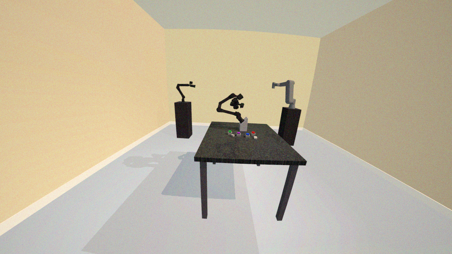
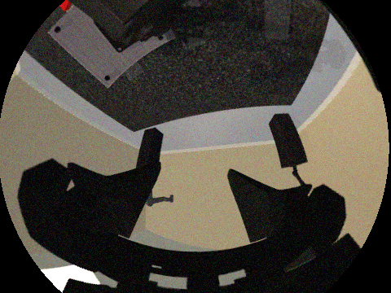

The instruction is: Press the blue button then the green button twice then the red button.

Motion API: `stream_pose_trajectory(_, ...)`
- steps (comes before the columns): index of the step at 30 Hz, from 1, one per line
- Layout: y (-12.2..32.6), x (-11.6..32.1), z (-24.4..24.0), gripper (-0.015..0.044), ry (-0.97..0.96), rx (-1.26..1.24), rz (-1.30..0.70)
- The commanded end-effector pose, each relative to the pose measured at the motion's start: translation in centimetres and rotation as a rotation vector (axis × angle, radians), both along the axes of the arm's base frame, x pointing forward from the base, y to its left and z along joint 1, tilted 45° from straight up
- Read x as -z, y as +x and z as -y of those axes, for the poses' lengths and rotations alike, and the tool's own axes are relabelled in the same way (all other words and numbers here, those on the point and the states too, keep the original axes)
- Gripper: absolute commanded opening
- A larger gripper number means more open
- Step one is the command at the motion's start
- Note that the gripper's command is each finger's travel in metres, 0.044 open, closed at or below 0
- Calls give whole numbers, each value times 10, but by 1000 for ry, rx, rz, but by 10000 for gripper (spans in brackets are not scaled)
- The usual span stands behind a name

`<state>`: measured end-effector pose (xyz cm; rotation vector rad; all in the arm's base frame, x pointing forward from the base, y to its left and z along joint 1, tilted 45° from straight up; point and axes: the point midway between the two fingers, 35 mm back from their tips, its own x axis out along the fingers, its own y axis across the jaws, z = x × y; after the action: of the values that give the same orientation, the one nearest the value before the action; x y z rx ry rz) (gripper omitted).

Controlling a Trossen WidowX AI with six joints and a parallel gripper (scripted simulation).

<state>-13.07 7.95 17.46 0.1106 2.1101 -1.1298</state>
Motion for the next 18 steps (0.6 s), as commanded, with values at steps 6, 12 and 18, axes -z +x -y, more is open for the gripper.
stream_pose_trajectory(6,53,35,-55,400,174,-76,211)
stream_pose_trajectory(12,142,74,-91,400,236,-253,434)
stream_pose_trajectory(18,227,103,-91,400,184,-450,545)
